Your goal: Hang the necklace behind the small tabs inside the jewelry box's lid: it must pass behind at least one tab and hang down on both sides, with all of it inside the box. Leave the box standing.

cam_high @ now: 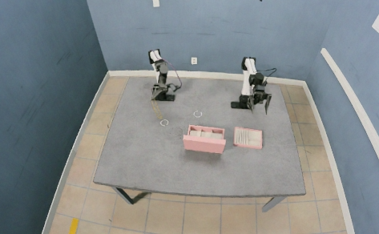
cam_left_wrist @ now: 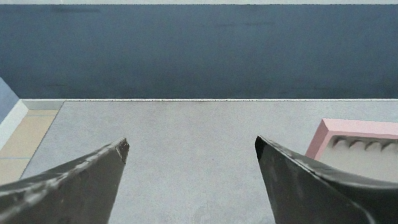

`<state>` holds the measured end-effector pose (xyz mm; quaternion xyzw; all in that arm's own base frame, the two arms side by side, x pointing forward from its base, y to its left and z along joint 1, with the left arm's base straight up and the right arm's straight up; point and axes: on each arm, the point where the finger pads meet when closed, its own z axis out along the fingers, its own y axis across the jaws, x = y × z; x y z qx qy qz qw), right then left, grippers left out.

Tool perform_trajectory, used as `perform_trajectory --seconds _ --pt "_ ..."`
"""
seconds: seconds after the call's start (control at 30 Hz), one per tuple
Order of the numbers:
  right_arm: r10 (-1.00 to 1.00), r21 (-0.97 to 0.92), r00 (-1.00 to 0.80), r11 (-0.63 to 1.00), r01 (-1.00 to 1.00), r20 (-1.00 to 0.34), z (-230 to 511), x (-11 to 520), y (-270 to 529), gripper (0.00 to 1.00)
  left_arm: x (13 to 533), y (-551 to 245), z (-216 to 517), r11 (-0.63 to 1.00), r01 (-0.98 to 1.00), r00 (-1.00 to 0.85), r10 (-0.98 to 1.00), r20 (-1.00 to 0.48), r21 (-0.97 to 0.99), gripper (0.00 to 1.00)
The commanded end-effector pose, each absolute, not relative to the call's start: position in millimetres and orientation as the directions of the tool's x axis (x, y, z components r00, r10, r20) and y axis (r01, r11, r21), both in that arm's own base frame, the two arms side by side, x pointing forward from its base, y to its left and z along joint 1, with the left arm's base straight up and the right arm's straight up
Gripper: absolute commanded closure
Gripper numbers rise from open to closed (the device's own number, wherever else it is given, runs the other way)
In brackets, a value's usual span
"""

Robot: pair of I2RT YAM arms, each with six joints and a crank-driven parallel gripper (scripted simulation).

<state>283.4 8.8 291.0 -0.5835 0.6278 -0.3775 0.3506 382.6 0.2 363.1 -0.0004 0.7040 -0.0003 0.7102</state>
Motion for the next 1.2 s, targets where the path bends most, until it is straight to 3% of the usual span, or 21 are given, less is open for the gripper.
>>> perform_trajectory --seconds 0.0,1.17 --pt "-0.996 -0.907 -0.081 0.058 -0.416 -0.027 310.6 283.0 5.9 1.00 378.5 2.9 372.3 1.000 -0.010 0.031 0.004 -1.000 0.003 0.00" --pt "-0.999 -0.811 -0.024 -0.024 -0.585 0.047 298.1 314.6 62.7 1.00 378.5 2.9 372.3 1.000 -0.010 0.031 0.004 -1.000 0.003 0.00"
